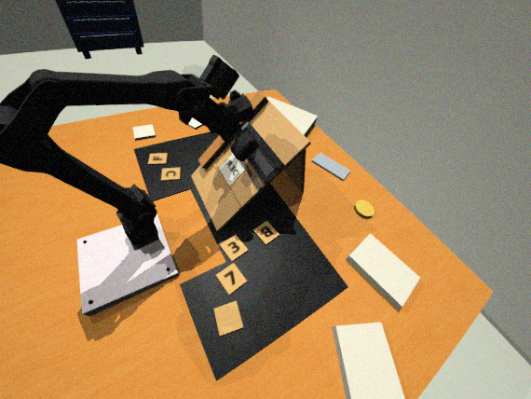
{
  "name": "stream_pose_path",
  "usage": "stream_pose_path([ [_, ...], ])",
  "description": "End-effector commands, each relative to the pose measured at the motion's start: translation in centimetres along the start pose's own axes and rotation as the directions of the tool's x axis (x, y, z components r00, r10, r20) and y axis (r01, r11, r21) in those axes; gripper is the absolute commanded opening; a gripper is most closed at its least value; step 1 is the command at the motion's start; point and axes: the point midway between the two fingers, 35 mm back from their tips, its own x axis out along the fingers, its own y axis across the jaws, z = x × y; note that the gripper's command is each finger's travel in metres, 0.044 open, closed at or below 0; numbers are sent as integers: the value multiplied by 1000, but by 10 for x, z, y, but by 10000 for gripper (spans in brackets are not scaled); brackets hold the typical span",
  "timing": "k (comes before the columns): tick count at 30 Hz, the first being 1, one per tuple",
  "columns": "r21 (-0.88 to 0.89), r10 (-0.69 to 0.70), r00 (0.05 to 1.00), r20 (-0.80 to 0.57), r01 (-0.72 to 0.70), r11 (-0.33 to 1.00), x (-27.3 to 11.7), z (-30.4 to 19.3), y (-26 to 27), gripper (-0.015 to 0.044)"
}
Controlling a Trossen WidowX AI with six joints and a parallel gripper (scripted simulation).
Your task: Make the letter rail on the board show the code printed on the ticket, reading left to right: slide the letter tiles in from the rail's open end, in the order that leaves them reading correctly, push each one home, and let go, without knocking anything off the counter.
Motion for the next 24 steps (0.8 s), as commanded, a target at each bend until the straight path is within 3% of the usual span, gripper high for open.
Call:
stream_pose_path([
  [1, 4, -5, 1000, 0, 5, 1000, 0, 0, 2, 0],
  [24, 5, -4, 1000, 0, 4, 1000, 0, 0, 14, 0],
])
